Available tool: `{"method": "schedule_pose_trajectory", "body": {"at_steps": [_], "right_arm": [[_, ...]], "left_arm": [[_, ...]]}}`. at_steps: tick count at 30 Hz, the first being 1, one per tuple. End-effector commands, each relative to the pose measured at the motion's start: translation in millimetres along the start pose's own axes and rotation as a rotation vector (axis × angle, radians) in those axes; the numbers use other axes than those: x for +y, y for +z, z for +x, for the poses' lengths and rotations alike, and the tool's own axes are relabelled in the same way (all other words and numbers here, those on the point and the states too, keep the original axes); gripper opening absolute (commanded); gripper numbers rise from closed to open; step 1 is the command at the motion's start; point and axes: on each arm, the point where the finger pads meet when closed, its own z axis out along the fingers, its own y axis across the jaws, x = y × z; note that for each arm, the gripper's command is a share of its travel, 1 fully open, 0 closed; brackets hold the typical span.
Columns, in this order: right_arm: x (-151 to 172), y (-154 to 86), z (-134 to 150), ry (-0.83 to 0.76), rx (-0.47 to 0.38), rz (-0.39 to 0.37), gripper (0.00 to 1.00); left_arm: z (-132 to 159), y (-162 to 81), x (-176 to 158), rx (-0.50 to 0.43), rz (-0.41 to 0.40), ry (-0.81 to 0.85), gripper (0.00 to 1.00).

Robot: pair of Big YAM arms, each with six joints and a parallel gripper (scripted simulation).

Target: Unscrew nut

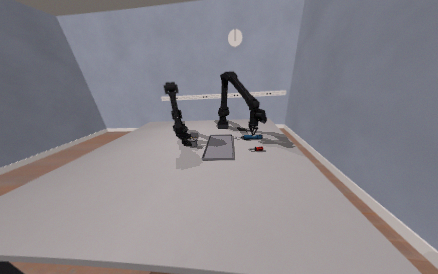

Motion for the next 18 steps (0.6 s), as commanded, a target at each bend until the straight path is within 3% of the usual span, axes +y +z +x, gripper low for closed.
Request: {"method": "schedule_pose_trajectory", "body": {"at_steps": [1, 8, 15, 18], "right_arm": [[-3, 3, -5, -0.004, -0.011, 0.002, 0.59], [-3, 3, -5, -0.004, -0.011, 0.002, 0.59], [-3, 3, -5, -0.004, -0.011, 0.002, 0.59], [-3, 3, -5, -0.004, -0.011, 0.002, 0.59]], "left_arm": [[2, 11, -4, 0.002, 0.002, -0.002, 0.65], [0, 20, -6, -0.003, 0.008, -0.002, 0.65], [-7, 10, -11, -0.019, 0.026, 0.0, 0.65], [2, 31, -3, 0.002, 0.001, -0.001, 0.65]]}}
